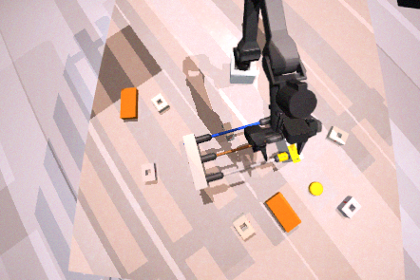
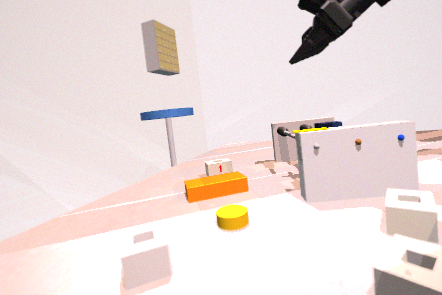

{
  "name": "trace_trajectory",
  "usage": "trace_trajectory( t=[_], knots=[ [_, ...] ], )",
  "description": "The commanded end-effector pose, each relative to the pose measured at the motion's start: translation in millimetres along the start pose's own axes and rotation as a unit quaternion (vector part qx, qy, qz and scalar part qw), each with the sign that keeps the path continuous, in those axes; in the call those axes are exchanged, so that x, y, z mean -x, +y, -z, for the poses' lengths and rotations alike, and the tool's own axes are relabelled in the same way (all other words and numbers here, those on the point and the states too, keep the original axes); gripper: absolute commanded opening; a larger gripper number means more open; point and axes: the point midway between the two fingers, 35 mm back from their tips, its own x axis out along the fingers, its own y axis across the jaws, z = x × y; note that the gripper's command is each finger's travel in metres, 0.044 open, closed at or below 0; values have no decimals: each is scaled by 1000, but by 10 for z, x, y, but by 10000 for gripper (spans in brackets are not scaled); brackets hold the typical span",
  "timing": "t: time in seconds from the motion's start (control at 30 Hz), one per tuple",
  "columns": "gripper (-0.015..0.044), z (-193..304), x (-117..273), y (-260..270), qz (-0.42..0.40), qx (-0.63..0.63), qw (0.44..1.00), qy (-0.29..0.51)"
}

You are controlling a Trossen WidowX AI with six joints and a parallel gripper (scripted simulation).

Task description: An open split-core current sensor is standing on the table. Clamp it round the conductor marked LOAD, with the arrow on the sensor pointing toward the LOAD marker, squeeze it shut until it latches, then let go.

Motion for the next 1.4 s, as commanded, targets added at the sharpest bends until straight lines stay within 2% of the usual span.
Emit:
trace_trajectory(
  t=[0.0, 0.1, 0.87, 0.9, 1.07, 1.37],
  knots=[
    [440, 448, -183, 629, -69, 58, 976, 199],
    [440, 596, -176, 796, -83, 78, 960, 257],
    [440, 601, -175, 802, -84, 79, 959, 259],
    [414, 610, -179, 777, -83, 79, 959, 260],
    [282, 898, -212, 158, -66, 83, 953, 284],
    [282, 1672, 40, -848, -54, 72, 942, 323]
  ],
)
